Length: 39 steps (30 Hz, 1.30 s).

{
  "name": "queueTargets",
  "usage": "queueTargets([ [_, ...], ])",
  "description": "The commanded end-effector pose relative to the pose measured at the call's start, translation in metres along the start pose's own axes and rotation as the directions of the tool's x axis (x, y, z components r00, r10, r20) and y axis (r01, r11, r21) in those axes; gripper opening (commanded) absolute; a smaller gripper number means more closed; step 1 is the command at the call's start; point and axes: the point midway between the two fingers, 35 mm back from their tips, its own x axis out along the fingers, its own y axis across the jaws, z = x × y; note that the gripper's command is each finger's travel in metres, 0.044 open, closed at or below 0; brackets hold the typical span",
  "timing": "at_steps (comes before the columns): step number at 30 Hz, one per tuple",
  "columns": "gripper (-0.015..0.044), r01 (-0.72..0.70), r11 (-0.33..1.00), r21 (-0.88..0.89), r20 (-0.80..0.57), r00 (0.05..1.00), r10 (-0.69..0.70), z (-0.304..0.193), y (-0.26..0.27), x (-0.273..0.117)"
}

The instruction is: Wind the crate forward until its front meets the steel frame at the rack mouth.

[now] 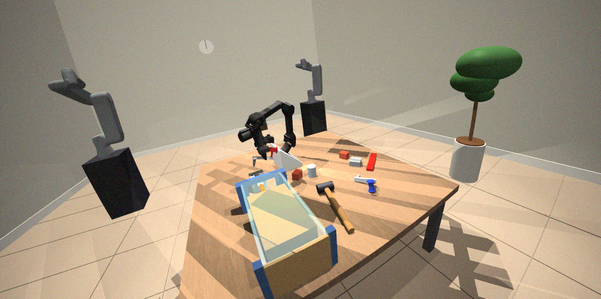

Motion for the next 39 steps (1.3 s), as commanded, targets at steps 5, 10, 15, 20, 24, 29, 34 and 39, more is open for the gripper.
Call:
queueTargets([
  [5,0.0000,-0.019,0.999,-0.045,0.097,0.995,0.023,-0.009,0.008,-0.007],
  [10,0.0000,-0.028,0.999,-0.041,0.149,0.988,0.034,-0.009,0.009,-0.012],
  [15,0.0000,-0.026,0.999,-0.040,0.144,0.989,0.031,-0.009,0.009,-0.014],
  [20,0.0000,-0.025,0.999,-0.040,0.143,0.989,0.031,-0.008,0.009,-0.015],
  [24,0.0000,-0.025,0.999,-0.040,0.143,0.989,0.031,-0.008,0.009,-0.015],
  [29,0.0000,-0.025,0.999,-0.040,0.143,0.989,0.031,-0.008,0.009,-0.015],
  [34,0.0000,-0.025,0.999,-0.040,0.143,0.989,0.031,-0.008,0.009,-0.015],
  [39,0.0000,-0.025,0.999,-0.040,0.143,0.989,0.031,-0.008,0.009,-0.015],
])
